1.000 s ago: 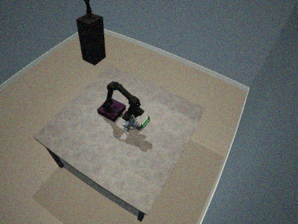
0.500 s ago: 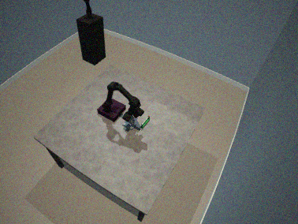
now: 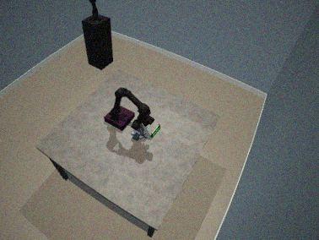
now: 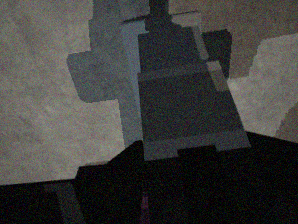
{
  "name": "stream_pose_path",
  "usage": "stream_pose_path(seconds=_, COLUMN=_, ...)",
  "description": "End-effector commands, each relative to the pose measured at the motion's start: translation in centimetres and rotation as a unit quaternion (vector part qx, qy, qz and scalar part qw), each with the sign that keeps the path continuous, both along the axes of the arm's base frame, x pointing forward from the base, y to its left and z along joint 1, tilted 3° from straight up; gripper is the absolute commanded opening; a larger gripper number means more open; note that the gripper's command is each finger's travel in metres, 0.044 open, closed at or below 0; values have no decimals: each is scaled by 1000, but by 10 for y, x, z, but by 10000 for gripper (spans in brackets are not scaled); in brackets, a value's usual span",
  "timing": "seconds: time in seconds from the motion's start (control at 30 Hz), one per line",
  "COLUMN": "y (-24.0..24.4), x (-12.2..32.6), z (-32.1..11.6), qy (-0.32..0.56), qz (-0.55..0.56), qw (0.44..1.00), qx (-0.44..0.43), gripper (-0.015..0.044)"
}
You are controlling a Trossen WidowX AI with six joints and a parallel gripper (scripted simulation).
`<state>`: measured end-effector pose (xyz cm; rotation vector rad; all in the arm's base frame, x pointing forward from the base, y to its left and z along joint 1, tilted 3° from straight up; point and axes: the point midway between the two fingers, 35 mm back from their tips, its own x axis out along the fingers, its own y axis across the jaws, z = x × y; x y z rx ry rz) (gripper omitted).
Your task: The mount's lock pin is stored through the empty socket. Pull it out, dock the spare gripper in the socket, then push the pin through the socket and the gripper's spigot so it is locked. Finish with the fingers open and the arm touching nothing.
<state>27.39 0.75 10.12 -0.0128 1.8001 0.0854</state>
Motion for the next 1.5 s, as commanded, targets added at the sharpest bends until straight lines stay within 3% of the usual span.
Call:
stream_pose_path(seconds=0.0, y=0, x=0, z=0, qy=-1, qz=0, qw=1000, qx=0, gripper=368)
stream_pose_path(seconds=0.1, y=0, x=0, z=0, qy=-1, qz=0, qw=1000, qx=0, gripper=440)
stream_pose_path(seconds=1.47, y=-4, x=-41, z=55, qy=3, qz=-6, qw=1000, qx=-1, gripper=440)
